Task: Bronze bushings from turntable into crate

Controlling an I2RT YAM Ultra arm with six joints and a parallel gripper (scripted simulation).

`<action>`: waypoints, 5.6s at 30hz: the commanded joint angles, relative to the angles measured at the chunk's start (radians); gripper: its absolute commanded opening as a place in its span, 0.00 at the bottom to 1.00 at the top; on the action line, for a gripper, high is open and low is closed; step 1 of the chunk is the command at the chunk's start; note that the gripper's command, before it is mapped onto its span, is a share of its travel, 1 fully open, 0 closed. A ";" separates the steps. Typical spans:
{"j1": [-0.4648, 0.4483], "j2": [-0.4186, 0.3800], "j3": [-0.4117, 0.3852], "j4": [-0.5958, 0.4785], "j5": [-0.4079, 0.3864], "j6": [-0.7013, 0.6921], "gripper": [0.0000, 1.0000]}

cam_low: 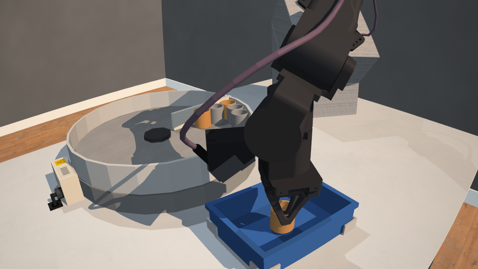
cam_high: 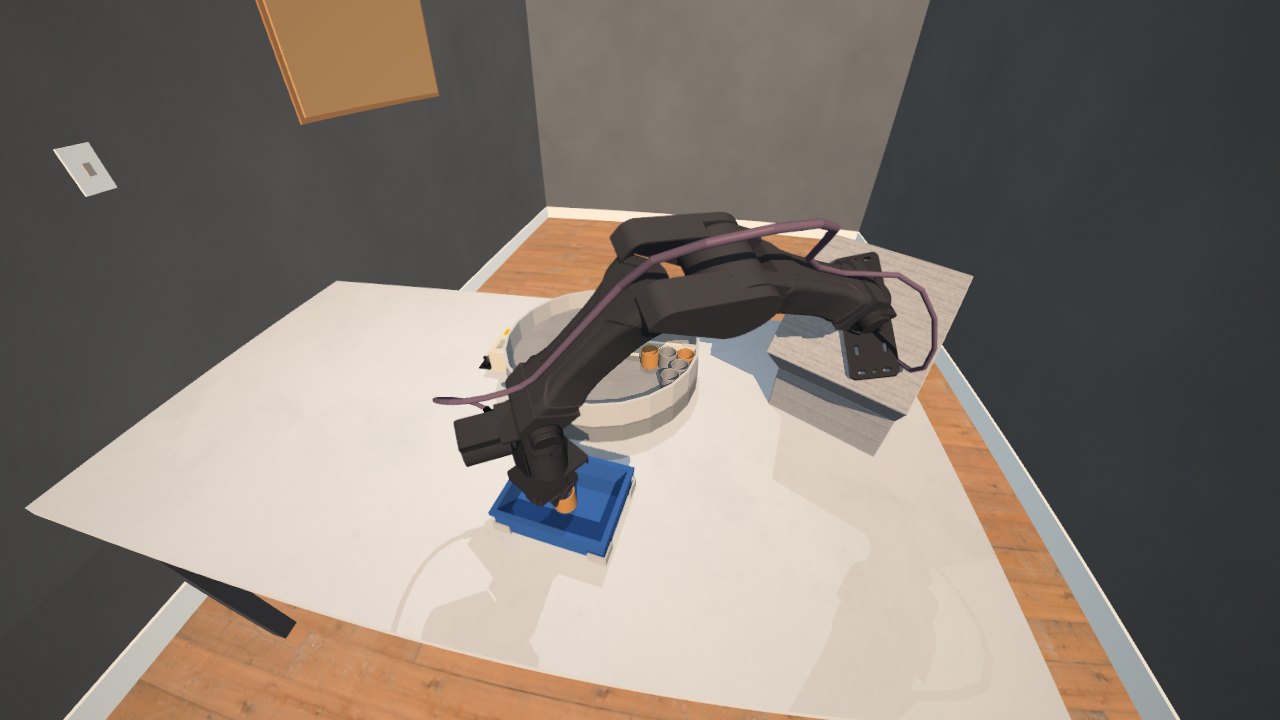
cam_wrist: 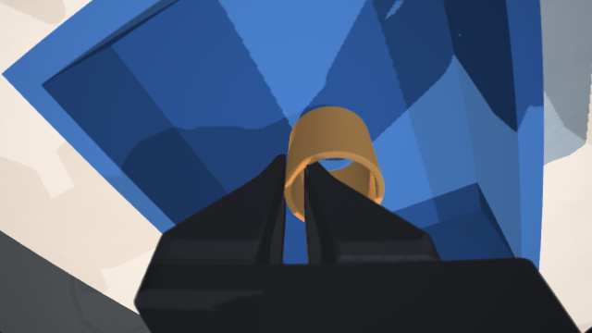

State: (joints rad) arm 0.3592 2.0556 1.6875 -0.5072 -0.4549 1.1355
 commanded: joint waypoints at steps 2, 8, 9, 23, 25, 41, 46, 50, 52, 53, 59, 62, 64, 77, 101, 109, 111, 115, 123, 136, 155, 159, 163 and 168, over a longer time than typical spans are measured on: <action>-0.002 0.007 0.032 -0.018 0.015 0.007 0.00; -0.002 0.007 0.032 -0.018 0.015 0.007 0.00; -0.002 0.007 0.032 -0.018 0.015 0.007 0.00; -0.002 0.007 0.032 -0.018 0.015 0.007 0.00; -0.002 0.007 0.032 -0.018 0.015 0.007 0.00; 0.001 0.007 -0.019 0.018 0.017 0.011 0.00; 0.004 0.007 -0.024 0.020 0.018 0.011 0.00; 0.004 0.007 -0.024 0.018 0.018 0.010 0.00; 0.004 0.007 -0.024 0.018 0.018 0.010 0.00; 0.004 0.007 -0.024 0.018 0.018 0.010 0.00; 0.005 0.007 -0.024 0.018 0.018 0.010 0.00; 0.005 0.007 -0.024 0.018 0.018 0.010 0.00; 0.005 0.007 -0.024 0.018 0.018 0.010 0.00; 0.005 0.007 -0.024 0.018 0.018 0.010 0.00; 0.000 -0.006 -0.038 0.036 0.018 0.011 0.00; 0.001 -0.007 -0.042 0.037 0.018 0.011 0.00; 0.001 -0.007 -0.042 0.037 0.018 0.011 0.00; 0.001 -0.007 -0.042 0.037 0.018 0.011 0.00; 0.001 -0.007 -0.042 0.037 0.018 0.011 0.00; 0.001 -0.007 -0.042 0.037 0.018 0.011 0.00; -0.005 0.010 0.012 0.005 0.017 0.008 0.00; -0.005 0.010 0.012 0.005 0.017 0.008 0.00; -0.005 0.010 0.012 0.005 0.017 0.008 0.00; -0.005 0.010 0.012 0.005 0.017 0.008 0.00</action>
State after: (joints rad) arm 0.3653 2.0552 1.6676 -0.4904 -0.4503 1.1400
